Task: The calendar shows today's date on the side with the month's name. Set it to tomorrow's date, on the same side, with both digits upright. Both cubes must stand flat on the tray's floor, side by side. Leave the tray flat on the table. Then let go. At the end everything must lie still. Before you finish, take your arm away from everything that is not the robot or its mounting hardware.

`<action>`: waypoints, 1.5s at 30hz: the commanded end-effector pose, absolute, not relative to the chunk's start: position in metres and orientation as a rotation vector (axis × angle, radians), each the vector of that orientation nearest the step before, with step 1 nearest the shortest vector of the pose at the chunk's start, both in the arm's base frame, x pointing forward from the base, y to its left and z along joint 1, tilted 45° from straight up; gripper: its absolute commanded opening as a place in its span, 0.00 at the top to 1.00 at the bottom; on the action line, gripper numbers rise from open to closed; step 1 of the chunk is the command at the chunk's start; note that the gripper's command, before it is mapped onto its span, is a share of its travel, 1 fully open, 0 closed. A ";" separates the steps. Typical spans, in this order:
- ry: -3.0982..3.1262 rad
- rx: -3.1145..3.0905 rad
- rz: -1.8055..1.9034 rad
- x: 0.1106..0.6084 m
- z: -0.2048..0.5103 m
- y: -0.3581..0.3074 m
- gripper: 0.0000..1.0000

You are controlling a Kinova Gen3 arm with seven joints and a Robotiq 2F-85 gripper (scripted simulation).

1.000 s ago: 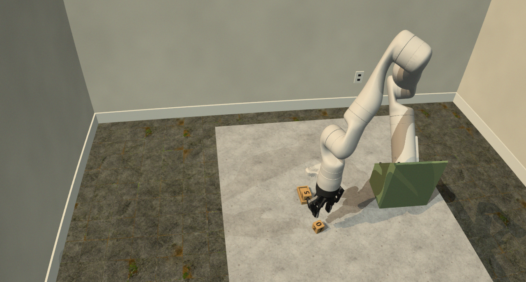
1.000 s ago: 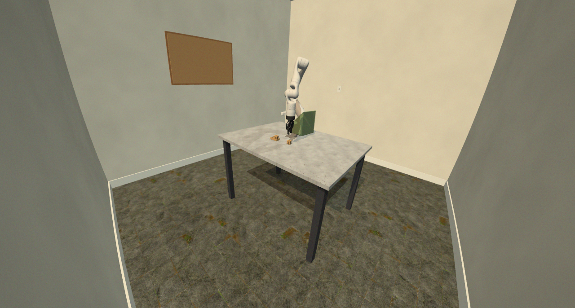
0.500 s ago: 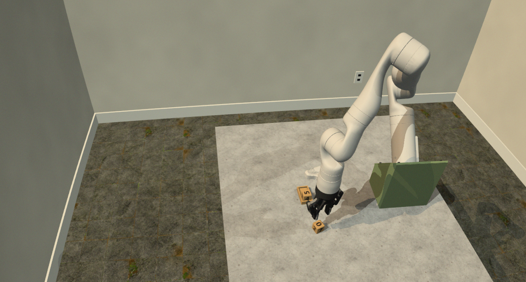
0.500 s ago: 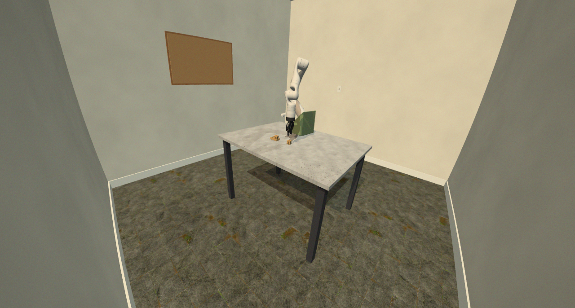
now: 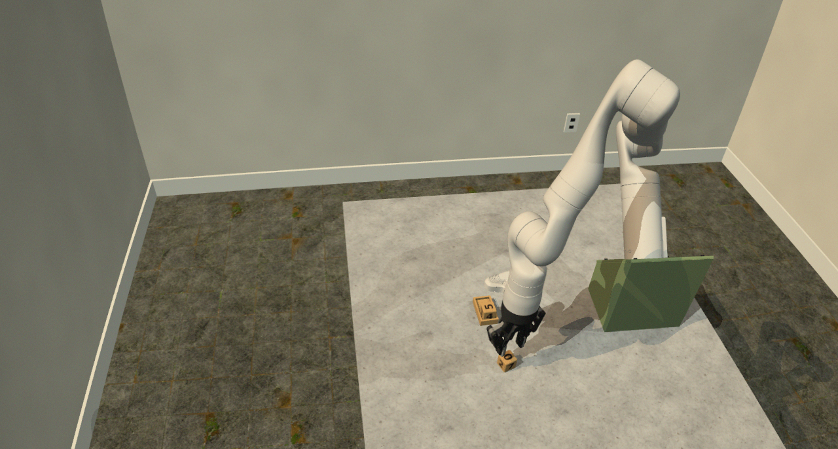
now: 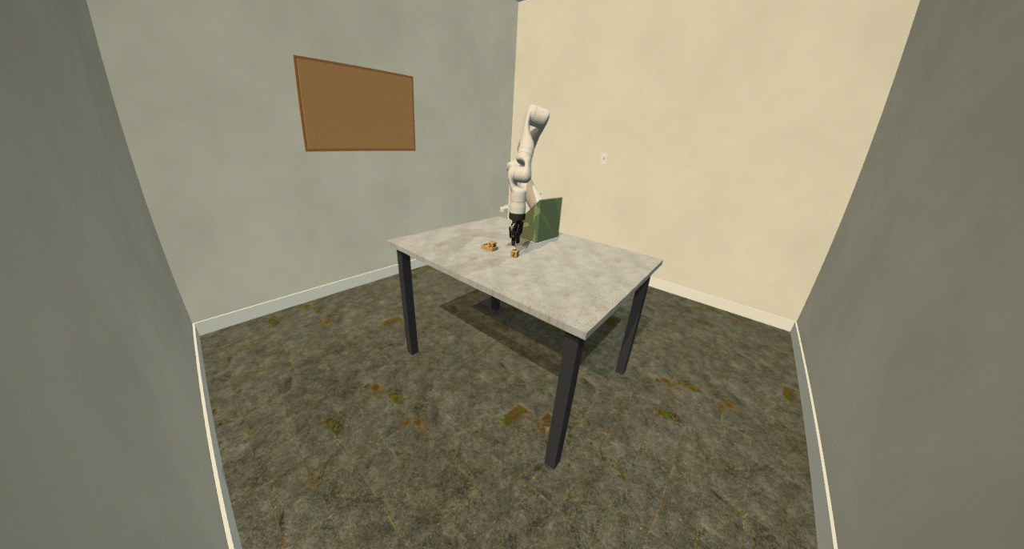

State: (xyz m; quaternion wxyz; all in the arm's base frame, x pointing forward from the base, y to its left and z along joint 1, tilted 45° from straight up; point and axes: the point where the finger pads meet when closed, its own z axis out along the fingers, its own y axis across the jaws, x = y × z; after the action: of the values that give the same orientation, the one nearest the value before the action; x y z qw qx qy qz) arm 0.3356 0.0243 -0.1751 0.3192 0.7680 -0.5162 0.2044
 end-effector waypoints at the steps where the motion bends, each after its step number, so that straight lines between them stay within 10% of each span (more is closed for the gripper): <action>1: -1.358 2.016 0.537 0.335 -0.178 0.021 0.52; 45: -1.358 2.016 0.537 0.335 -0.188 0.010 0.52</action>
State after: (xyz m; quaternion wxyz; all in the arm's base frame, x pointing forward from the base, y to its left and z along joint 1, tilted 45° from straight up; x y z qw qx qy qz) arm 0.3346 0.0091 -0.1887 0.3211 0.7669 -0.5168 0.2040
